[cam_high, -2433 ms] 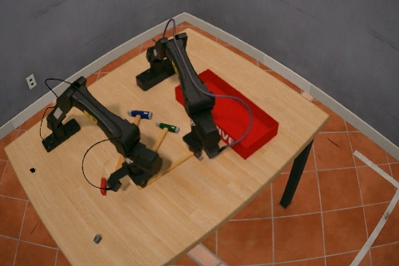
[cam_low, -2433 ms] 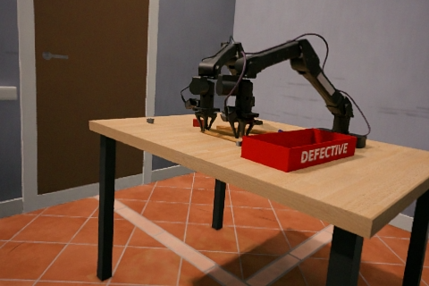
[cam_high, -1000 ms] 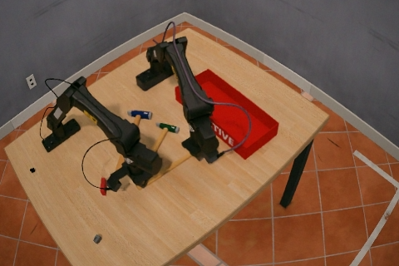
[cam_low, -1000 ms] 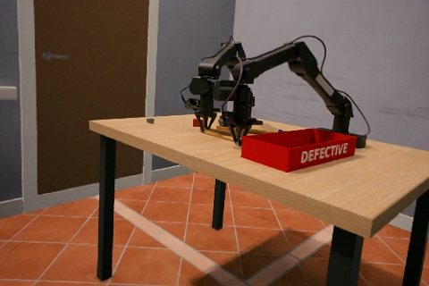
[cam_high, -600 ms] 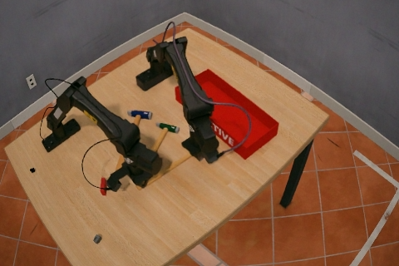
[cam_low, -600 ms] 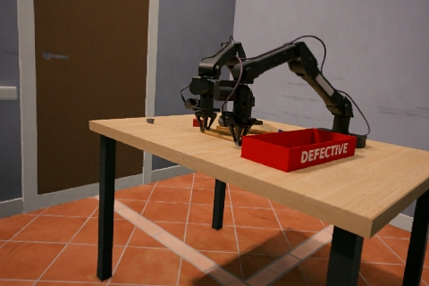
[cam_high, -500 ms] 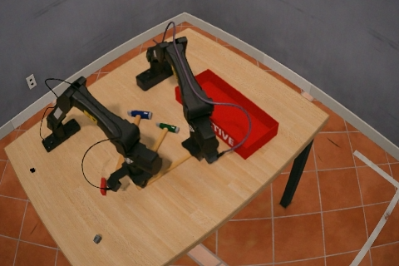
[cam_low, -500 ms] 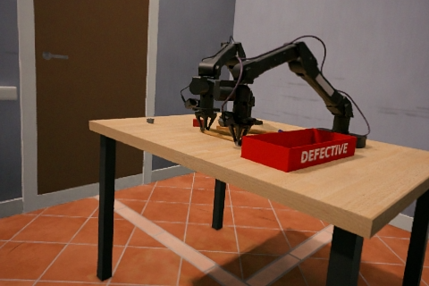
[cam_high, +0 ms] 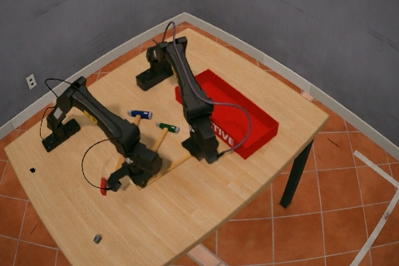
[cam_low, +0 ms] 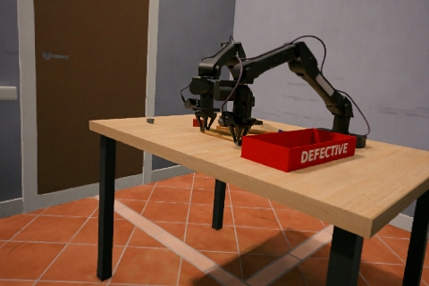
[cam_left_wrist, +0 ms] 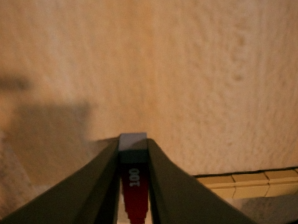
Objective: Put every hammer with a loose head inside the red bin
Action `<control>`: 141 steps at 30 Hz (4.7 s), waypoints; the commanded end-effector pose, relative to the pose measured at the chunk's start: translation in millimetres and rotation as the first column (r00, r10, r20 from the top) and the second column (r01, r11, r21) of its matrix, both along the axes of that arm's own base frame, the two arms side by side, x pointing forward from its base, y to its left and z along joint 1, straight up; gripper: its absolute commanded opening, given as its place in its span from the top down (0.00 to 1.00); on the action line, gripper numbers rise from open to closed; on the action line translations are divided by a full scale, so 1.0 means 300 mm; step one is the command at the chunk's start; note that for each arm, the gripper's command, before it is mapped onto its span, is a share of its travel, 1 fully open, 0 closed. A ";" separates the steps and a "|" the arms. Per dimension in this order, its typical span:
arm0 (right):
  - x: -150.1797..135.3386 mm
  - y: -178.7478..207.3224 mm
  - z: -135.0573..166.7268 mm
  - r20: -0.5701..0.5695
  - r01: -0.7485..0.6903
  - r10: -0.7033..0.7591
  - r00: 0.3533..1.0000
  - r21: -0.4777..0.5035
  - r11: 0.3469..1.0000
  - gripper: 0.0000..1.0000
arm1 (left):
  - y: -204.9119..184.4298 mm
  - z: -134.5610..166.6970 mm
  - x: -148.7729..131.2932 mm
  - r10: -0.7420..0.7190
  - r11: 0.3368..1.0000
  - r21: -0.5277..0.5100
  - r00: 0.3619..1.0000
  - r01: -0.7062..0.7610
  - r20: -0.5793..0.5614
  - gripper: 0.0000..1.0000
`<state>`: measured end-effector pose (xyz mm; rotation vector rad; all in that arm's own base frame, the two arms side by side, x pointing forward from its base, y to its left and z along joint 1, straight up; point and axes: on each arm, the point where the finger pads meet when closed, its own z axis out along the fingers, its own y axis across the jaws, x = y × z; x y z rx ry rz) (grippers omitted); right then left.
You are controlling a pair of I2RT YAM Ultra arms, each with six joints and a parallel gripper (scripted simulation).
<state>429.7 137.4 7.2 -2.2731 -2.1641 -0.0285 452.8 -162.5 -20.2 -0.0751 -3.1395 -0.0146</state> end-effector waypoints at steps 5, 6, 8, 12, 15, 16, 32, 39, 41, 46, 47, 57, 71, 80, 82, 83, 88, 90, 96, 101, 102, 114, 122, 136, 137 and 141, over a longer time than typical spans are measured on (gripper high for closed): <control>-0.041 -0.120 -0.017 -0.050 0.029 -0.034 0.998 -0.105 0.994 0.82 | 0.119 0.036 -0.007 0.024 0.996 0.086 1.000 -0.024 -0.006 0.91; -0.042 -0.124 -0.019 -0.052 0.030 -0.035 0.998 -0.109 0.994 0.82 | 0.119 0.036 -0.007 0.024 0.996 0.086 1.000 -0.024 -0.006 0.91; -0.036 -0.121 -0.023 -0.043 0.026 -0.032 0.999 -0.114 0.993 0.82 | 0.124 0.037 -0.007 0.025 0.996 0.089 1.000 -0.024 -0.006 0.91; -0.038 -0.130 -0.026 -0.047 0.028 -0.034 0.998 -0.123 0.992 0.82 | 0.118 0.038 0.018 0.008 1.000 0.025 1.000 -0.009 0.026 0.91; -0.039 -0.134 -0.028 -0.049 0.029 -0.036 0.998 -0.127 0.991 0.82 | 0.118 0.041 0.022 -0.004 1.000 -0.016 0.999 0.005 0.035 0.91; -0.039 -0.134 -0.028 -0.049 0.029 -0.036 0.998 -0.127 0.991 0.82 | 0.121 0.040 0.012 -0.004 1.000 -0.013 1.000 0.005 0.022 0.91; -0.003 -0.016 0.014 0.006 -0.003 0.003 1.000 -0.016 1.000 0.82 | 0.017 0.023 0.010 -0.013 0.998 -0.068 1.000 0.015 0.024 0.91; -0.003 -0.016 0.014 0.006 -0.003 0.003 1.000 -0.016 1.000 0.82 | 0.007 0.022 0.010 -0.015 0.997 -0.074 1.000 0.016 0.024 0.91; -0.003 -0.016 0.014 0.006 -0.003 0.003 1.000 -0.016 1.000 0.82 | 0.007 0.022 0.010 -0.015 0.997 -0.074 1.000 0.016 0.024 0.76; -0.003 -0.016 0.014 0.006 -0.003 0.003 1.000 -0.016 1.000 0.82 | 0.016 0.076 0.032 -0.014 0.996 -0.082 0.999 0.018 0.053 0.63; -0.003 -0.016 0.014 0.006 -0.003 0.003 1.000 -0.016 1.000 0.82 | 0.016 0.082 0.033 -0.013 0.996 -0.083 0.998 0.018 0.055 0.63; -0.003 -0.016 0.014 0.006 -0.003 0.003 1.000 -0.016 1.000 0.82 | 0.019 0.133 0.047 -0.001 0.996 -0.091 0.997 0.008 0.075 0.63; -0.003 -0.016 0.014 0.006 -0.003 0.003 1.000 -0.016 1.000 0.82 | 0.027 0.272 0.035 -0.005 0.995 -0.096 0.997 0.012 0.072 0.00; -0.003 -0.016 0.014 0.006 -0.003 0.003 1.000 -0.016 1.000 0.82 | 0.015 0.225 0.010 -0.030 0.997 -0.076 0.999 0.033 0.032 0.00; -0.003 -0.016 0.014 0.006 -0.003 0.003 1.000 -0.016 1.000 0.82 | -0.001 0.242 0.039 -0.069 0.992 -0.100 0.995 0.077 0.078 0.00; -0.003 -0.016 0.014 0.006 -0.003 0.003 1.000 -0.016 1.000 0.82 | -0.001 0.233 0.040 -0.099 0.989 -0.103 0.991 0.108 0.085 0.00; -0.003 -0.016 0.014 0.006 -0.003 0.003 1.000 -0.016 1.000 0.82 | -0.002 0.234 0.061 -0.212 0.966 -0.117 0.967 0.230 0.144 0.00; -0.003 -0.016 0.014 0.006 -0.003 0.003 1.000 -0.016 1.000 0.82 | -0.002 0.231 0.057 -0.307 0.936 -0.121 0.935 0.330 0.178 0.00; -0.003 -0.016 0.014 0.006 -0.003 0.003 1.000 -0.016 1.000 0.82 | 0.013 0.216 0.019 -0.514 0.825 -0.121 0.822 0.552 0.246 0.00; -0.003 -0.016 0.014 0.006 -0.003 0.003 1.000 -0.016 1.000 0.82 | 0.020 0.206 -0.001 -0.636 0.717 -0.111 0.712 0.688 0.297 0.00; -0.003 -0.016 0.014 0.006 -0.003 0.003 1.000 -0.016 1.000 0.82 | 0.021 0.204 -0.005 -0.659 0.693 -0.108 0.687 0.713 0.307 0.00; -0.003 -0.016 0.014 0.006 -0.003 0.003 1.000 -0.016 1.000 0.82 | 0.036 0.182 -0.044 -0.840 0.365 -0.047 0.351 0.930 0.414 0.00; -0.003 -0.016 0.014 0.006 -0.003 0.003 1.000 -0.016 1.000 0.82 | 0.047 0.163 -0.078 -0.878 0.161 -0.021 0.153 0.987 0.454 0.00; -0.003 -0.016 0.014 0.006 -0.003 0.003 1.000 -0.016 1.000 0.82 | 0.071 0.138 -0.065 -0.878 0.019 0.028 0.003 0.999 0.479 0.00; -0.003 -0.016 0.014 0.006 -0.003 0.003 1.000 -0.016 1.000 0.82 | 0.071 0.138 -0.065 -0.878 0.019 0.028 0.003 0.999 0.479 0.00; -0.003 -0.016 0.014 0.006 -0.003 0.003 1.000 -0.016 1.000 0.82 | 0.070 0.152 -0.063 -0.877 0.018 0.038 -0.002 0.999 0.480 0.00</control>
